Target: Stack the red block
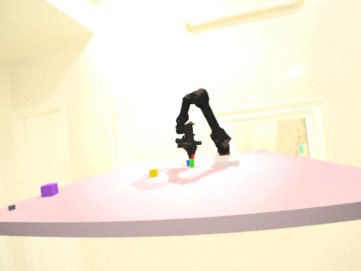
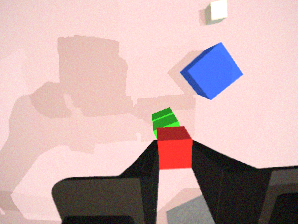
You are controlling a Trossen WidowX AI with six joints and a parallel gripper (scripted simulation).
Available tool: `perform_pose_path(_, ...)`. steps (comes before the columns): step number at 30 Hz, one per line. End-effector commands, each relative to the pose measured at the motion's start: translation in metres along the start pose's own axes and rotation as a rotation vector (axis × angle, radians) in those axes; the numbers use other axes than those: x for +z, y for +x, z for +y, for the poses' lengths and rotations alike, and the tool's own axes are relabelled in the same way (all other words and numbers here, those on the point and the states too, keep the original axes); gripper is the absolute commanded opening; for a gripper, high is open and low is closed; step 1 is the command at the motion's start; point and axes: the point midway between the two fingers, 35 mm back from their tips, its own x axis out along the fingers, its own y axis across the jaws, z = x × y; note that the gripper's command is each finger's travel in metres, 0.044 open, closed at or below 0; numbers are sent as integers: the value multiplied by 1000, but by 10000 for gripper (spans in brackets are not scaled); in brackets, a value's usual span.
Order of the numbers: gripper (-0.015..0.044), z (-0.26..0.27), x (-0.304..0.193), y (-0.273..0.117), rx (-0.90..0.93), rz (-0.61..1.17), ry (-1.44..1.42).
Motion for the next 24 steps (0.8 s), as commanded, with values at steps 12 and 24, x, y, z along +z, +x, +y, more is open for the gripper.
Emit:
perform_pose_path(12,0,0,0,1,4,-1,3)
perform_pose_path(24,105,0,0,1,0,0,1)
